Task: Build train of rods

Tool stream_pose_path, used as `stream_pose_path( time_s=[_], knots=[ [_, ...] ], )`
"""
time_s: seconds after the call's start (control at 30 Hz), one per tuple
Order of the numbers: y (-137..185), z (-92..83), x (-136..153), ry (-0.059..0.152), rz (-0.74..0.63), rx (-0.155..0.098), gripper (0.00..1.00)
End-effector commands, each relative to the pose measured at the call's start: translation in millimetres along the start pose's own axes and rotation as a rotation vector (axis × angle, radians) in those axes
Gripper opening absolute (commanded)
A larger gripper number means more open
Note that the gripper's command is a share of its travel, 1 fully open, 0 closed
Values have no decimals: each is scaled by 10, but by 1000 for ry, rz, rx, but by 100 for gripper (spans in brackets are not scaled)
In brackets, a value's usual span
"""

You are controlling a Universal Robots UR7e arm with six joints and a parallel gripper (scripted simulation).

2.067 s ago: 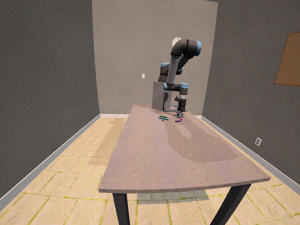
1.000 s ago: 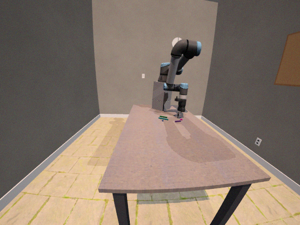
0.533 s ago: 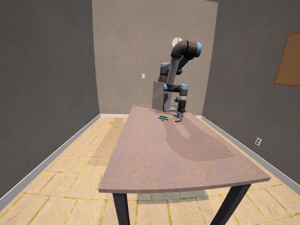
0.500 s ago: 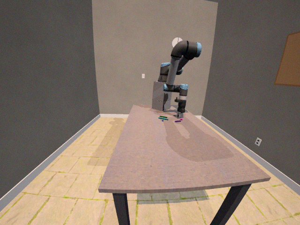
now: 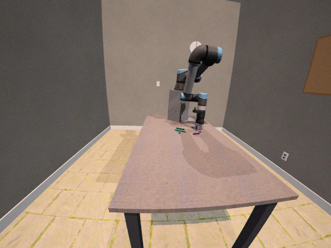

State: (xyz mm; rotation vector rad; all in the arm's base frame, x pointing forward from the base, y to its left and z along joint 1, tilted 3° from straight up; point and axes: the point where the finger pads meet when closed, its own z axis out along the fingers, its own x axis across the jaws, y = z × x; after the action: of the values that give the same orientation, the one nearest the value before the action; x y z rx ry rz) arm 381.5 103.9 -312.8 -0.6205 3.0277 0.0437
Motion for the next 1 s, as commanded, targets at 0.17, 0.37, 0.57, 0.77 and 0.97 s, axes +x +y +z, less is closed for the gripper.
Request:
stream_pose_path(
  time_s=[0.17,0.37,0.57,0.77,0.97],
  knots=[
    [-2,-4,-5,-1,0,0,24],
    [-2,-4,-5,-1,0,0,24],
    [-2,-4,-5,-1,0,0,24],
    [-2,-4,-5,-1,0,0,36],
    [-2,-4,-5,-1,0,0,42]
  ],
)
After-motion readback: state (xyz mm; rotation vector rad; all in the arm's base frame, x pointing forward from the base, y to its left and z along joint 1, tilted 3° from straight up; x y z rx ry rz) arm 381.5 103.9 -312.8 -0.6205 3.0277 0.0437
